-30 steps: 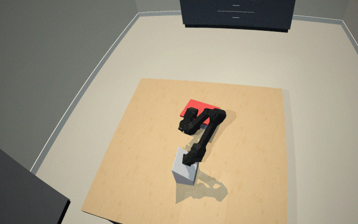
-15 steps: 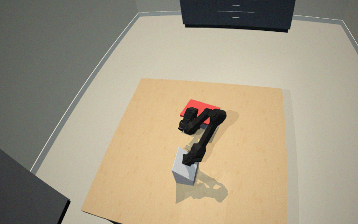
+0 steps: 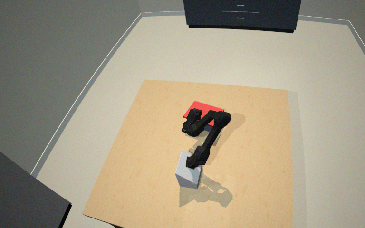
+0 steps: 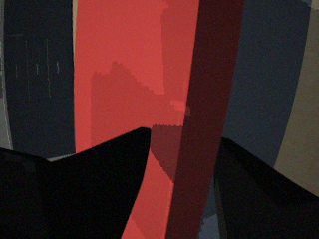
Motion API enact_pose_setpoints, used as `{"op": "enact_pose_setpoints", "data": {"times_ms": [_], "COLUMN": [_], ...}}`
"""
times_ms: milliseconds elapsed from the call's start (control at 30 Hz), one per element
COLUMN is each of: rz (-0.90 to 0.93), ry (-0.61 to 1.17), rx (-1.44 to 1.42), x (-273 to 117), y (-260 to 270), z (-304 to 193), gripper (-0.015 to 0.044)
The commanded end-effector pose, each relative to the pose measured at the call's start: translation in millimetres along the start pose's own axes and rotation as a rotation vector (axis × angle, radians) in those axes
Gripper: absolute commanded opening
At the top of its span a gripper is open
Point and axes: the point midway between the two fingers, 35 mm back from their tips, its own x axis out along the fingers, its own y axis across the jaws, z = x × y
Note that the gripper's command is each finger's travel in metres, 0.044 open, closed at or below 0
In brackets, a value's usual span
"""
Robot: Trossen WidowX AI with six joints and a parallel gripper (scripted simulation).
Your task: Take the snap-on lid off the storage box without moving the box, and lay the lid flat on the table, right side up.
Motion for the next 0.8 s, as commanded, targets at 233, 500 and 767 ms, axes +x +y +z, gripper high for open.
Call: {"op": "enact_pose_setpoints", "data": {"times_ms": [233, 500, 767], "rz": [0.000, 0.000, 0.000], "ry": [0.000, 0.000, 0.000], "rx": [0.000, 0.000, 0.000], "x": [0.8, 1.3, 1.8], "y": [0.4, 0.8, 1.2], "z": [-0.1, -0.1, -0.1], "gripper": [0.0000, 0.0000, 0.0000]}}
